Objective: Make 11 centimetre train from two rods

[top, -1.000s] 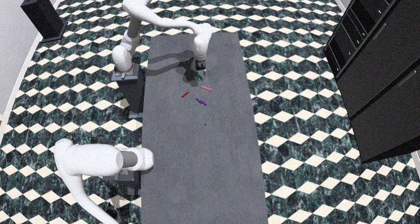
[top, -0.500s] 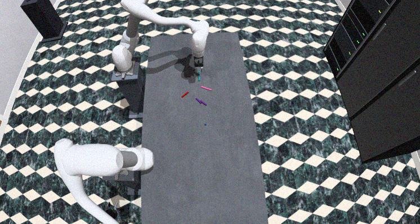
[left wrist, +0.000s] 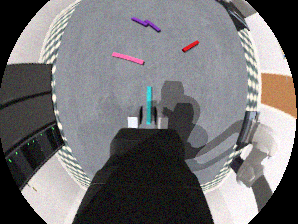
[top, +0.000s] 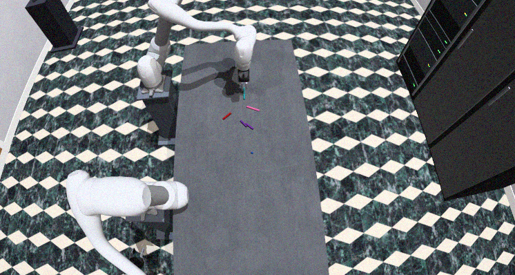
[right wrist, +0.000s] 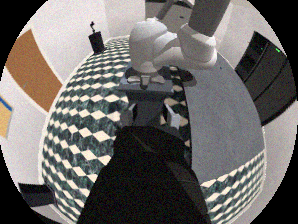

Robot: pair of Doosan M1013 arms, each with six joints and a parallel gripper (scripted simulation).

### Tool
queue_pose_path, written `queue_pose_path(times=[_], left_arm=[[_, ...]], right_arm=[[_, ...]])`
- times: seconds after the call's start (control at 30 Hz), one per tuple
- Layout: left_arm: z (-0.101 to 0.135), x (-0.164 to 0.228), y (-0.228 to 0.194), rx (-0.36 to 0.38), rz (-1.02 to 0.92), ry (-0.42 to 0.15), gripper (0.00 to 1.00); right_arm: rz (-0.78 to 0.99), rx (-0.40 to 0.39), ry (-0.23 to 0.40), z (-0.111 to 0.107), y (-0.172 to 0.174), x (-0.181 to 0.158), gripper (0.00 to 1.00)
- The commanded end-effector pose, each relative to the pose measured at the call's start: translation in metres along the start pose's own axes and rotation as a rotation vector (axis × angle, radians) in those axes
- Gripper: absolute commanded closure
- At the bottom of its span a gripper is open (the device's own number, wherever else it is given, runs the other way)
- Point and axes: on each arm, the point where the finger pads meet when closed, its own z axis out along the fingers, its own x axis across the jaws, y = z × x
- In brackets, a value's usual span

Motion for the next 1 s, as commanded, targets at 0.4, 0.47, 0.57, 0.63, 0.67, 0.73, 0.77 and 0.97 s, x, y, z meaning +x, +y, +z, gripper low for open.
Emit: queue_pose_path(times=[0.4,0.47,0.57,0.63,0.67,0.73,0.77,0.97], left_arm=[[0.011,0.001,0.003,0.002,-0.003,0.002,0.46],[0.014,0.001,0.003,0.002,-0.003,0.002,0.46],[0.018,0.001,0.003,0.002,-0.003,0.002,0.46],[0.021,0.001,0.003,0.002,-0.003,0.002,0.46],[0.022,0.001,0.003,0.002,-0.003,0.002,0.46],[0.024,0.001,0.003,0.002,-0.003,0.002,0.46],[0.024,0.001,0.003,0.002,-0.003,0.002,0.46],[0.033,0.001,0.003,0.002,-0.003,0.002,0.46]], right_arm=[[0.006,-0.007,0.011,0.000,0.000,0.002,0.00],[0.006,-0.007,0.011,0.000,0.000,0.002,0.00],[0.006,-0.007,0.011,0.000,0.000,0.002,0.00],[0.006,-0.007,0.011,0.000,0.000,0.002,0.00],[0.006,-0.007,0.011,0.000,0.000,0.002,0.00],[0.006,-0.007,0.011,0.000,0.000,0.002,0.00],[0.006,-0.007,0.011,0.000,0.000,0.002,0.00],[0.006,-0.007,0.011,0.000,0.000,0.002,0.00]])
